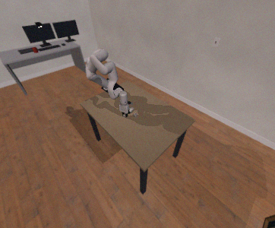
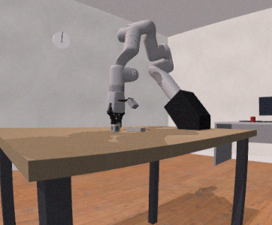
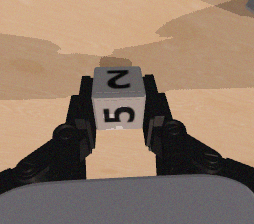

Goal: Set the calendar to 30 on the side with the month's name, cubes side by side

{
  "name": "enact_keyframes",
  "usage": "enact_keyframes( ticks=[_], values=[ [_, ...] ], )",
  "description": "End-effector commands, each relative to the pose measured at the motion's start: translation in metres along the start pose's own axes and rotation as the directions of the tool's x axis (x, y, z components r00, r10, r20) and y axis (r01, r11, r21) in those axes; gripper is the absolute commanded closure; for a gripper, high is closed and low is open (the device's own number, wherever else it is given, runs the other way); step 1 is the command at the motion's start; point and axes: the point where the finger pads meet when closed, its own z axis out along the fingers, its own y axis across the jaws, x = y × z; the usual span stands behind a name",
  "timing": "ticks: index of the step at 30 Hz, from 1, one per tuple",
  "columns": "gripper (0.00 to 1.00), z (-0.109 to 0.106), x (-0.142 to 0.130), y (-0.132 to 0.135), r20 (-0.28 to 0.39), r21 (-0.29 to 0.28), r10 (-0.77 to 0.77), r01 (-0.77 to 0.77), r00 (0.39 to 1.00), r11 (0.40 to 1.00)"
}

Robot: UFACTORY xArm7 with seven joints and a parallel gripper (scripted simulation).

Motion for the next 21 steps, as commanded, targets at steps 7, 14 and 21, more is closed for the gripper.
enact_keyframes(
  ticks=[7, 14, 21],
  values=[
    [0.71, -0.0008, 0.0002, 0.0014, 0.0, -0.003, 0.0, 0.0, 1.0, 1.0],
    [0.71, 0.0005, 0.0002, 0.0015, 0.0, -0.003, 0.0, 0.0, 1.0, 1.0],
    [0.71, 0.0021, 0.0002, 0.0015, 0.0, -0.003, 0.0, 0.0, 1.0, 1.0]
  ],
)
